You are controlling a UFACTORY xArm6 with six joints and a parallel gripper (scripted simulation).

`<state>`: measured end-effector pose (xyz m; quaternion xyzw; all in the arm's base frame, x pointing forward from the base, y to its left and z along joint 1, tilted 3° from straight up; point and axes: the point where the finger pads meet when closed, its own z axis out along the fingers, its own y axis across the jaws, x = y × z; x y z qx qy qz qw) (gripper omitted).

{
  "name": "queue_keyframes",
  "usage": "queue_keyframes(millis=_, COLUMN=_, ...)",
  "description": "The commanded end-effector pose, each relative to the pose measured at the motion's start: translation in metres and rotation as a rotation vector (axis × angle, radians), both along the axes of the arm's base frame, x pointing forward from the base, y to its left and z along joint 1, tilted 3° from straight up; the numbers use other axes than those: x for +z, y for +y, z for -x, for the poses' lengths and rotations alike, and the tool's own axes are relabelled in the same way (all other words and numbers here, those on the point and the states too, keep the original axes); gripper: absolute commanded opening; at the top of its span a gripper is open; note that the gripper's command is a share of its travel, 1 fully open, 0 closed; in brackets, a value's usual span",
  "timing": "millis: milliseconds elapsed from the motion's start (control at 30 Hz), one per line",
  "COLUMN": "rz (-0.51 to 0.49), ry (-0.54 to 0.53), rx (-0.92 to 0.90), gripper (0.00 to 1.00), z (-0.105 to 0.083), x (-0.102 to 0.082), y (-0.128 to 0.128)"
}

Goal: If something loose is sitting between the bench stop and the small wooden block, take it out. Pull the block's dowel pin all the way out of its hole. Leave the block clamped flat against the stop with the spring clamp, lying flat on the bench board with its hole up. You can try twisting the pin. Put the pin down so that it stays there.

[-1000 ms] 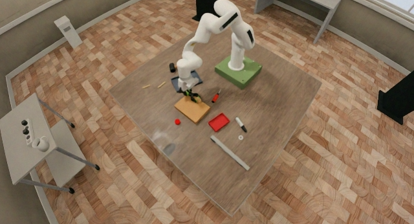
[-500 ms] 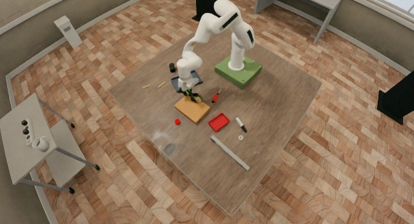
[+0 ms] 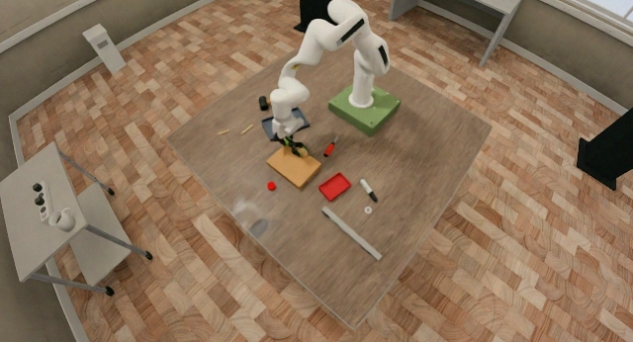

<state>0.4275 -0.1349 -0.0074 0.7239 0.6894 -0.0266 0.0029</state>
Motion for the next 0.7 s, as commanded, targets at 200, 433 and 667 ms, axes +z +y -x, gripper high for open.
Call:
queue_keyframes(millis=200, rz=0.002, ry=-0.006, rx=0.0, gripper=0.5, z=-0.003, x=0.018, y=0.0)
queue_keyframes(millis=433, rz=0.002, ry=-0.006, rx=0.0, gripper=0.5, z=-0.003, x=0.03, y=0.001)
queue_keyframes(millis=667, rz=0.002, ry=-0.006, rx=0.0, gripper=0.5, z=-0.004, x=0.047, y=0.001)
